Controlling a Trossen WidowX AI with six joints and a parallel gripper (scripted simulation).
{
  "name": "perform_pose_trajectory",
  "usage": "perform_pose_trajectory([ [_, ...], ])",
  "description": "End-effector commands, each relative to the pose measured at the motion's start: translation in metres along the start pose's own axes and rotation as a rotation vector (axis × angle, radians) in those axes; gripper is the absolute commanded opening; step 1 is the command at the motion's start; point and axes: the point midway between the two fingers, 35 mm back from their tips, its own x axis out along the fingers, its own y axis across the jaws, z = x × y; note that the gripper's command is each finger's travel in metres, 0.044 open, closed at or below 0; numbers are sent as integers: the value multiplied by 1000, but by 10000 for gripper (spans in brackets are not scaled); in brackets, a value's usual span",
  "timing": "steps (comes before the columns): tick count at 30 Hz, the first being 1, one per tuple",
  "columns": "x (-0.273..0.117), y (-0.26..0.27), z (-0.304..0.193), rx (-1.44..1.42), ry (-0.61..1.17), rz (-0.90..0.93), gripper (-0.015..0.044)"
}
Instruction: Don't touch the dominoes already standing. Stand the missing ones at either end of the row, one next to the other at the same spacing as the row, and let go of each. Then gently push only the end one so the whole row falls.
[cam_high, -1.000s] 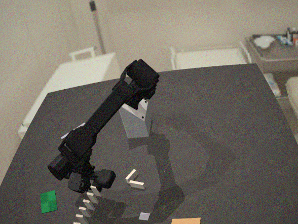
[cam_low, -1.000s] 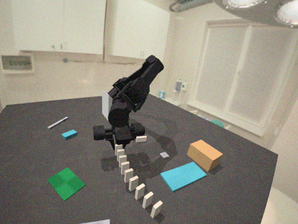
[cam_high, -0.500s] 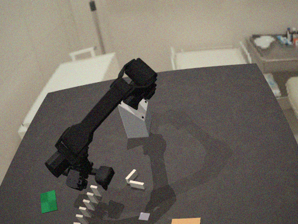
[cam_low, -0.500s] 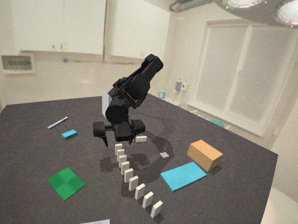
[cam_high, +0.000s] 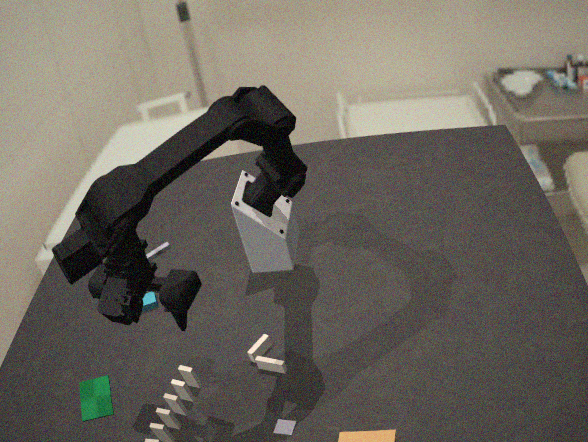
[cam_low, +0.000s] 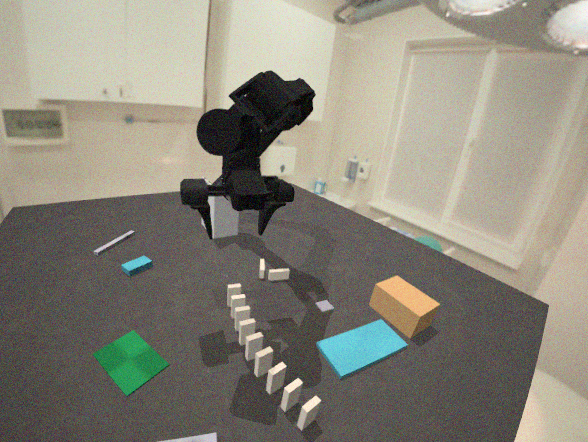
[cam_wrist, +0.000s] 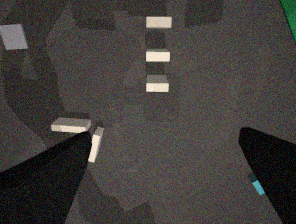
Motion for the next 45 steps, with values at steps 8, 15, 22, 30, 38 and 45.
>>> perform_pose_trajectory([
  [8,25,45,-31,-998,10,2,440],
  [15,46,73,-64,-1764,7,11,440],
  [22,61,90,-92,-2255,1,18,440],
  [30,74,101,-117,-2754,-11,25,440],
  [38,75,102,-119,-2802,-12,26,440],
  [45,75,102,-119,-2802,-12,26,440],
])
